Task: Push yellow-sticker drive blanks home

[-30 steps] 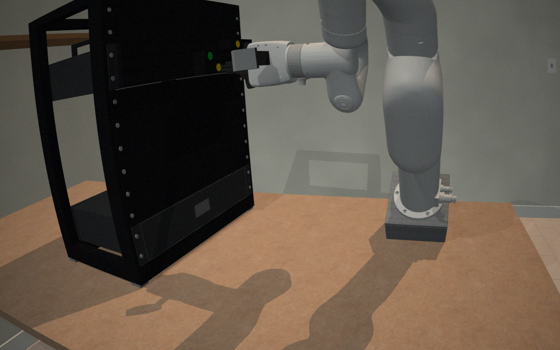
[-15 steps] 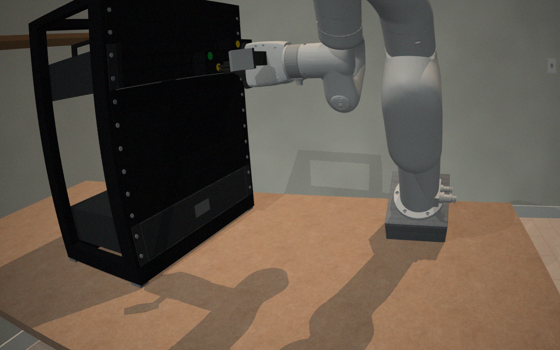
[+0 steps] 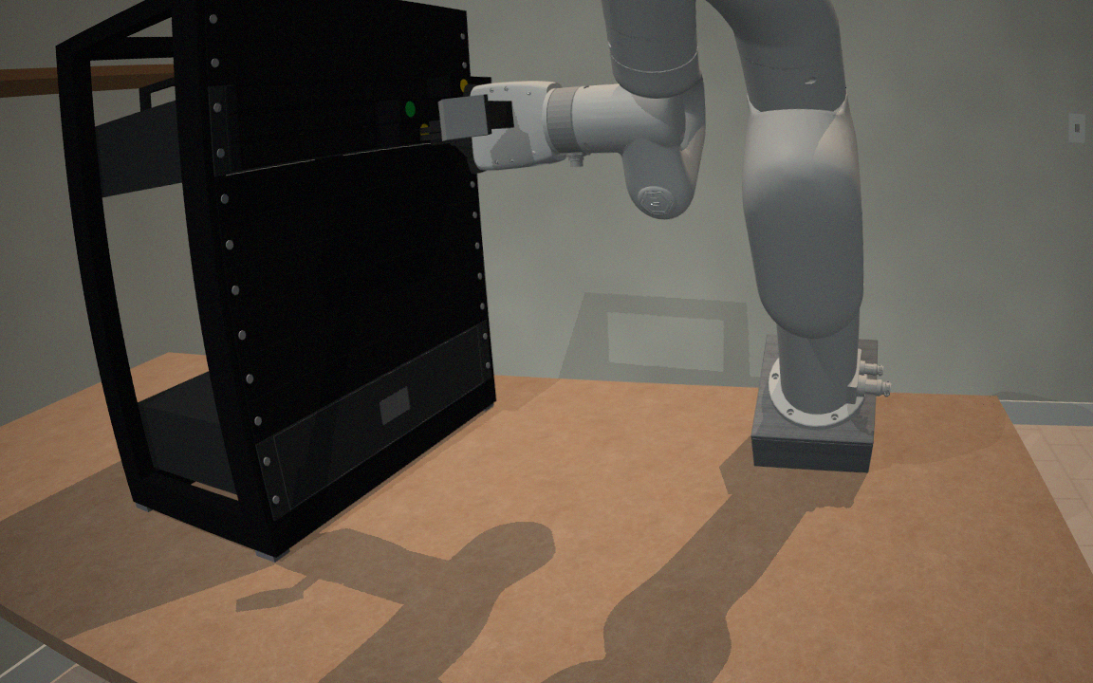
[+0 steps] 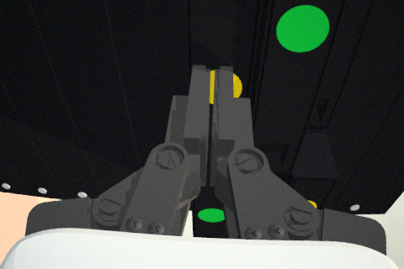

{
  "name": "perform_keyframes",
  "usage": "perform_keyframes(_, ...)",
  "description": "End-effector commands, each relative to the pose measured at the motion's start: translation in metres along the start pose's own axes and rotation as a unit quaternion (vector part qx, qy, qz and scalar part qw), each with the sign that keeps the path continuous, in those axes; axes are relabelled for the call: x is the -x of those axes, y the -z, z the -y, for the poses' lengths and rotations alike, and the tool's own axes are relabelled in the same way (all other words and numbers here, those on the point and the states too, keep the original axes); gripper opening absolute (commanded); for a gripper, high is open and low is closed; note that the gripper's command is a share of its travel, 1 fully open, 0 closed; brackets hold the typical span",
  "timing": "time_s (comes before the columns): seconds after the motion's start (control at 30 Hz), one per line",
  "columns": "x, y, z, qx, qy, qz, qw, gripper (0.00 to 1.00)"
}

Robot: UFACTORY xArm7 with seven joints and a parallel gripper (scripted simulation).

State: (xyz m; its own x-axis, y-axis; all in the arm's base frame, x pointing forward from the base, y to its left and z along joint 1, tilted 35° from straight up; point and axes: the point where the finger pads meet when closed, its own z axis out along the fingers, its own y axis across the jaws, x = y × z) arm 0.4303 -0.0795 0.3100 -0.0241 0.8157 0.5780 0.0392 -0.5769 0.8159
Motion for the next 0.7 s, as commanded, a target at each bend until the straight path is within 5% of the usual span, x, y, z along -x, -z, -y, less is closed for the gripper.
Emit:
perform_keyframes(0.0, 0.0, -0.001, -0.001, 0.002, 0.001, 0.0, 1.0, 0.0)
perform_keyframes(0.67, 0.0, -0.012, -0.002, 0.002, 0.001, 0.0, 1.0, 0.0)
